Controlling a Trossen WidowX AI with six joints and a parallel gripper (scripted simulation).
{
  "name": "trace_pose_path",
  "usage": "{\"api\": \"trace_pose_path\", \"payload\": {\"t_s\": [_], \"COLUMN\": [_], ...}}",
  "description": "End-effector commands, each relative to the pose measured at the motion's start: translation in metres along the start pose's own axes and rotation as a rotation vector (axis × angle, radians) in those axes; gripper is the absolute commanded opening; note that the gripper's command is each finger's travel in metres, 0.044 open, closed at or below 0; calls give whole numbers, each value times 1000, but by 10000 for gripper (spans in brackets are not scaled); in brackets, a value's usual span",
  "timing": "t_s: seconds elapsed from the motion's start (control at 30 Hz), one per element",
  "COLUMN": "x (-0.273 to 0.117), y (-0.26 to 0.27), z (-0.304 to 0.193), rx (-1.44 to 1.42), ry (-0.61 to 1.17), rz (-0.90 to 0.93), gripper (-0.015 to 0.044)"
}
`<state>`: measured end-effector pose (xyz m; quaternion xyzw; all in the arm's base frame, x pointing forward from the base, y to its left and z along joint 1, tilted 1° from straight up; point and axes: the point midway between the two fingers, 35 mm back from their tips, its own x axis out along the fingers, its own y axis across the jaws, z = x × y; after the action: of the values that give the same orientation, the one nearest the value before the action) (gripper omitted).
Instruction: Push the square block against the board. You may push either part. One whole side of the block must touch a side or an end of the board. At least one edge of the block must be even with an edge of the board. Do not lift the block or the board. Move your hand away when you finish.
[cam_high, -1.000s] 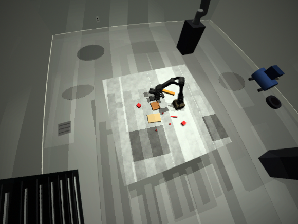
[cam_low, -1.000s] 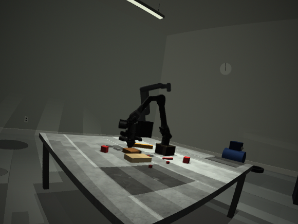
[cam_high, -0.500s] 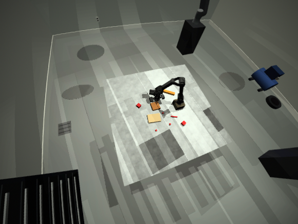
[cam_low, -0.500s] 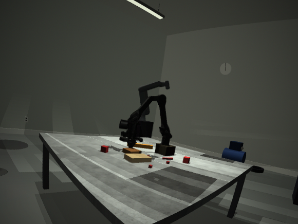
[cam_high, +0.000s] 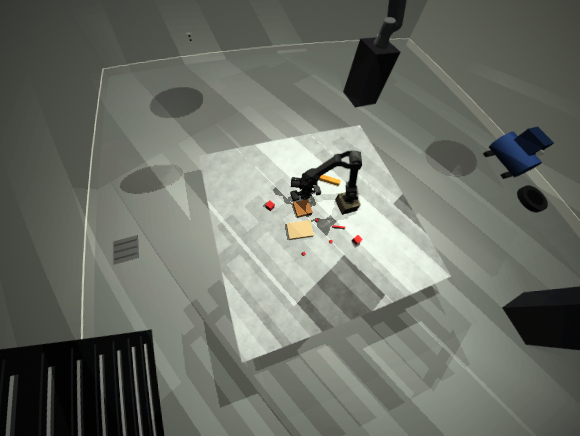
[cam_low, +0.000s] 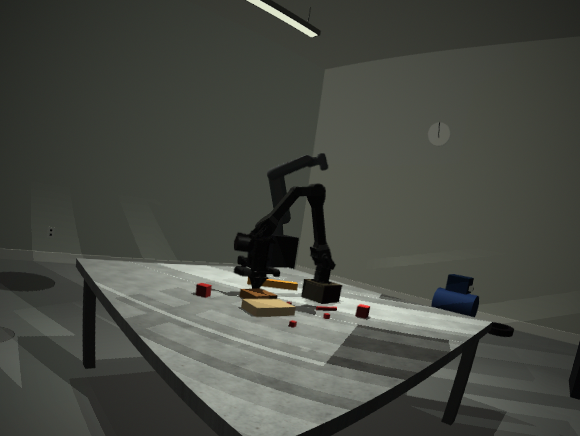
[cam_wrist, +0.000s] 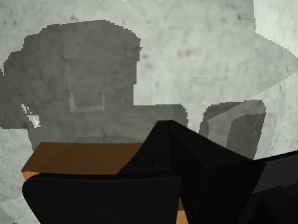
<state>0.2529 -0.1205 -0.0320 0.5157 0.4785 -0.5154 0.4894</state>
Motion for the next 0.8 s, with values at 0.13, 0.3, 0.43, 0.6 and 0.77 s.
{"api": "trace_pose_path", "payload": {"t_s": [0.13,0.3,0.43,0.6,0.77], "x": [2,2,2,2,2], "y": [-1,-1,0,1,1], "z": [-11,-17,-22,-27,-28], "rx": [-1,-1,-1,-1,-1], "ry": [9,10,10,11,11], "rz": [-6,-6,-5,-5,-5], "gripper": [0,0,0,0,0]}}
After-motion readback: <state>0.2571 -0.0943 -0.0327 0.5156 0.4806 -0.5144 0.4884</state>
